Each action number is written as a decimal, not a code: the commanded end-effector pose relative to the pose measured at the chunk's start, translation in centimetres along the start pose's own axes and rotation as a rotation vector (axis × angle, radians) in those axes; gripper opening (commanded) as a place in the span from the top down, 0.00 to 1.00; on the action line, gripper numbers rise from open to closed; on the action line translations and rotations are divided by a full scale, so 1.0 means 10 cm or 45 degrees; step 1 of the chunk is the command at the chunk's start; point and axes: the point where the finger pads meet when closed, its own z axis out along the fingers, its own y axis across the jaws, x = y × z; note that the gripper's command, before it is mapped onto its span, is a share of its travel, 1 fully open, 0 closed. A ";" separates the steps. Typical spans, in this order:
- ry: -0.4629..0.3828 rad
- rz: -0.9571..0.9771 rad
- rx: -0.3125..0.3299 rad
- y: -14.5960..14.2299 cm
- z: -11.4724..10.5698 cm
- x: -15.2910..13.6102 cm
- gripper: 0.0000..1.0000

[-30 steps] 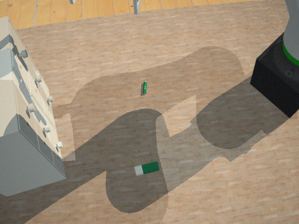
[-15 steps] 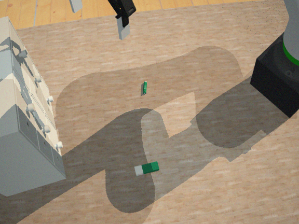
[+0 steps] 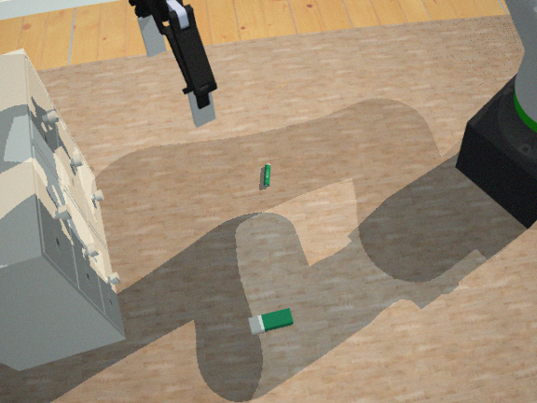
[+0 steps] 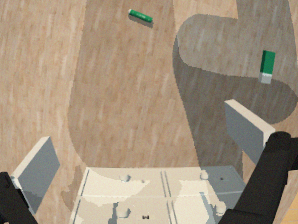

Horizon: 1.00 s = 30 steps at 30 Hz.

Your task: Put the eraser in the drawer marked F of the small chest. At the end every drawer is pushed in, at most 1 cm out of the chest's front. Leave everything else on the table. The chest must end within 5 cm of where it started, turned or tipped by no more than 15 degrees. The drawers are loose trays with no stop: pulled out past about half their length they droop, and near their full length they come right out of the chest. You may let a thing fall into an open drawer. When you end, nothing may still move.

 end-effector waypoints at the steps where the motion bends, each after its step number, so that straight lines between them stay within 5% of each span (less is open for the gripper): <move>1: 0.003 0.118 0.009 0.00 0.08 -0.05 0.00; 30: -0.002 0.283 0.009 0.01 0.21 -0.12 0.00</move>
